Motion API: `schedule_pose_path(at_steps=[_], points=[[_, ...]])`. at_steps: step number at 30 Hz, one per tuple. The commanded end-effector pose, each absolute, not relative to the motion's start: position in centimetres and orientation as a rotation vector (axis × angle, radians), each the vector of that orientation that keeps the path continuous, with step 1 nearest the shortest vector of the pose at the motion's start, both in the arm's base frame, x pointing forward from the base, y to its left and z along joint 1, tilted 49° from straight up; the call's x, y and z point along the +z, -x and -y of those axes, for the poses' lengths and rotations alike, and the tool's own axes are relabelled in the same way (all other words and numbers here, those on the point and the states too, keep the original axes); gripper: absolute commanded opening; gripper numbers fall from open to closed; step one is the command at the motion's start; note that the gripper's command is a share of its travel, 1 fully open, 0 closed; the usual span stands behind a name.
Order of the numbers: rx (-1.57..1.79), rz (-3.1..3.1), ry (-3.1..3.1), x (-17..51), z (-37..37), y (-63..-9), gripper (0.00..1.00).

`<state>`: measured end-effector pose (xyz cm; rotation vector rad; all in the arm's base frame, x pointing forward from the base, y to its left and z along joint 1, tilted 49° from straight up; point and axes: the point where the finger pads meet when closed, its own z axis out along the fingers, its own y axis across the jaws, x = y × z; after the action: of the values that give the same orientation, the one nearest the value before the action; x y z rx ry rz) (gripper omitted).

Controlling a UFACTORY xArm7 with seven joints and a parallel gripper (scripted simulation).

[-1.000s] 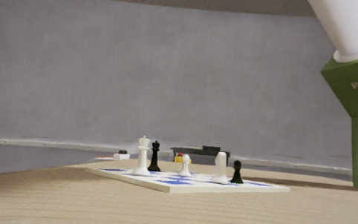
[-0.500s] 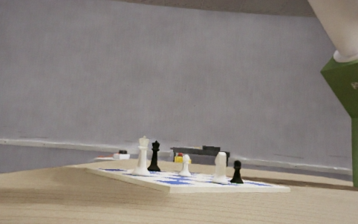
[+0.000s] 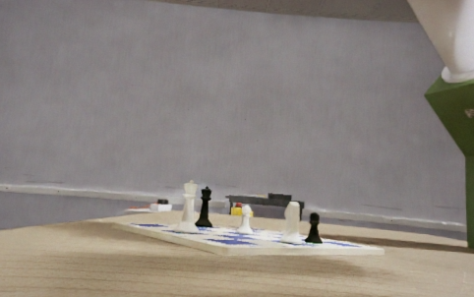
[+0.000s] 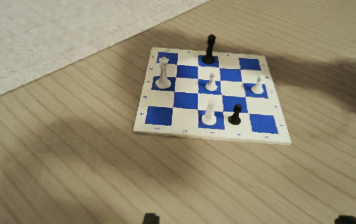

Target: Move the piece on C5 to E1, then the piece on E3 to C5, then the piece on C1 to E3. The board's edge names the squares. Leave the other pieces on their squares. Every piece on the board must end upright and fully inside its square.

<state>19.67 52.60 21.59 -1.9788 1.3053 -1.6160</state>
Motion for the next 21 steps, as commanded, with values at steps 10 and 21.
schedule_pose_path(at_steps=[10,21], points=[[-1.65,-1.386,1.875,11.4,-52.6,-19.5,1.0],[-1.654,-1.395,1.866,10.3,-52.4,-19.6,1.0]])
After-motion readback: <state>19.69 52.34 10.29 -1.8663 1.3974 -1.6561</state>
